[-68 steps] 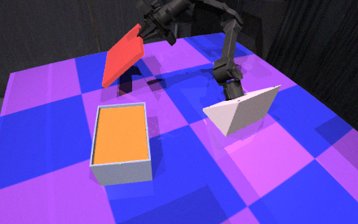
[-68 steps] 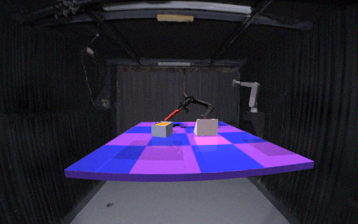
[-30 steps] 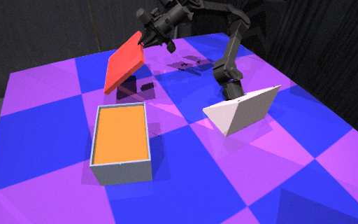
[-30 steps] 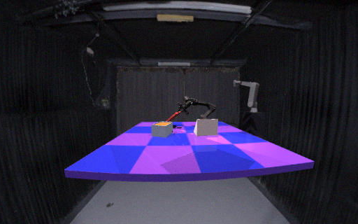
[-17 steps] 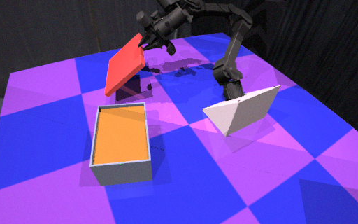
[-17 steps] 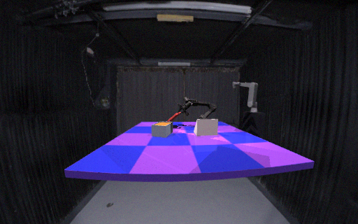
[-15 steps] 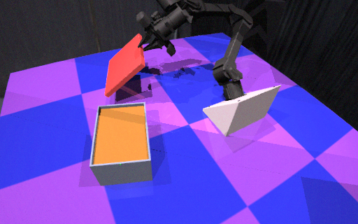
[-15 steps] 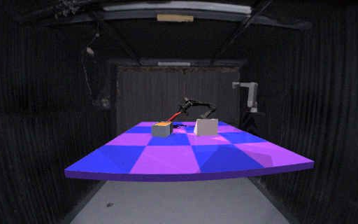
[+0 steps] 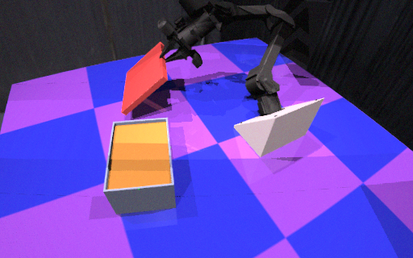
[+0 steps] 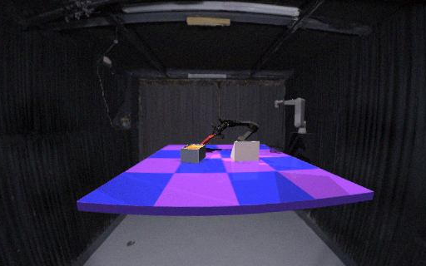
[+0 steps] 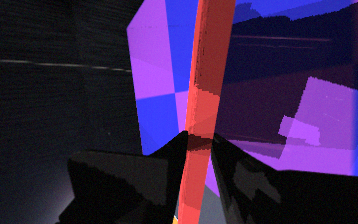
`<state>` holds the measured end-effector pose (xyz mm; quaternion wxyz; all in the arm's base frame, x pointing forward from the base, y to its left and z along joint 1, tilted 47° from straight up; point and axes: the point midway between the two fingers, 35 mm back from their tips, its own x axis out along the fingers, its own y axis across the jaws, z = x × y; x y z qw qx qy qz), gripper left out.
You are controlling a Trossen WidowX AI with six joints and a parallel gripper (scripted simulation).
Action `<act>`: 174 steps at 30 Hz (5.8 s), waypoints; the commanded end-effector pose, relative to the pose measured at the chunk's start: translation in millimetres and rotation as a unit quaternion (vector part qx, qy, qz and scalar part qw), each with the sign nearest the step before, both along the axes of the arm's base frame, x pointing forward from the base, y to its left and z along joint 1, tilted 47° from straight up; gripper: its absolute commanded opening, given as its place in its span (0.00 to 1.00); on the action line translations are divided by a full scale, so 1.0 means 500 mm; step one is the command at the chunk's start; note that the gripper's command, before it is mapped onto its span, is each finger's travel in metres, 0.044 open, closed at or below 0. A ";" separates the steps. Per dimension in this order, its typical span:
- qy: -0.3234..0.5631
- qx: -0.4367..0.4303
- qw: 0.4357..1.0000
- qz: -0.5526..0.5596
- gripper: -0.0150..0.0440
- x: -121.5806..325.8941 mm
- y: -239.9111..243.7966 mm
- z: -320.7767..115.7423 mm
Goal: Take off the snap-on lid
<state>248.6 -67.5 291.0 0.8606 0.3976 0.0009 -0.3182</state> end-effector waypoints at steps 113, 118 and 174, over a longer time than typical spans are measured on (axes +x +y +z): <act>-0.005 -0.004 1.000 0.004 0.25 0.018 -0.131 -0.120; -0.005 -0.004 1.000 0.004 0.25 0.019 -0.137 -0.126; -0.004 -0.005 1.000 0.004 1.00 -0.092 -0.132 -0.149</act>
